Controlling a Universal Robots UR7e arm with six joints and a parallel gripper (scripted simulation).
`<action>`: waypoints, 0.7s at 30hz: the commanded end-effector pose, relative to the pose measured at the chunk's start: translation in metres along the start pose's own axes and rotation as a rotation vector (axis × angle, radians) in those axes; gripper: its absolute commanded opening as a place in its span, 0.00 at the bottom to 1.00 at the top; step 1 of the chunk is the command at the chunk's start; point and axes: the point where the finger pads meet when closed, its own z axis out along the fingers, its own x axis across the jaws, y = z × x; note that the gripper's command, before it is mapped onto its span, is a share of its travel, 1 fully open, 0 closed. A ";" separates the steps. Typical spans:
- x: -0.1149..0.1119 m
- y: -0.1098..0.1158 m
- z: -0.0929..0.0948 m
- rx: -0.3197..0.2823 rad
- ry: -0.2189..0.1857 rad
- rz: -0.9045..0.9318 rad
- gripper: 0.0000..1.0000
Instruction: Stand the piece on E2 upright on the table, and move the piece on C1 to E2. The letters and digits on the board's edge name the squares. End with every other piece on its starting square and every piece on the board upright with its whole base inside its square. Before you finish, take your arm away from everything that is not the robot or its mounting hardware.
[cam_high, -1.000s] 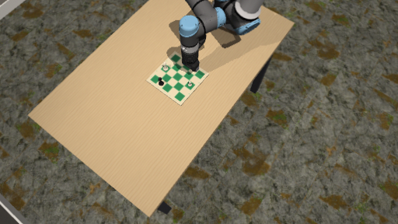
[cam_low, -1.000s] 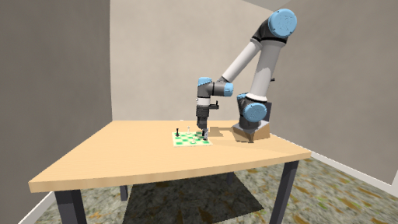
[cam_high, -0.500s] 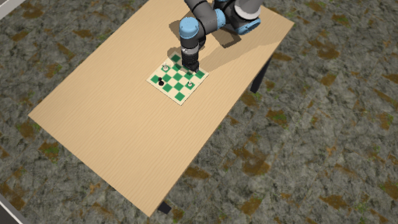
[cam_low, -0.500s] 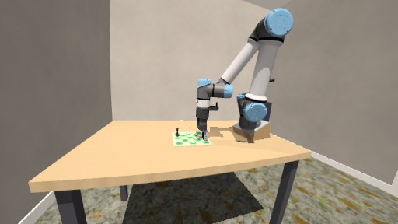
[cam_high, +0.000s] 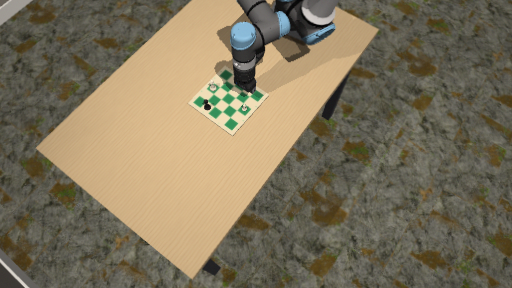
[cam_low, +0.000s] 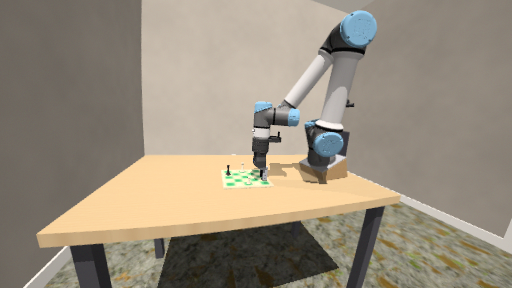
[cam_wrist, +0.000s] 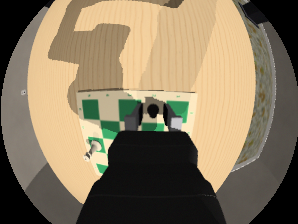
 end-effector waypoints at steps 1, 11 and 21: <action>0.000 0.000 0.000 -0.001 0.000 0.000 0.68; 0.000 0.000 0.000 -0.001 0.000 0.000 0.68; 0.000 0.000 0.000 -0.001 0.000 0.000 0.00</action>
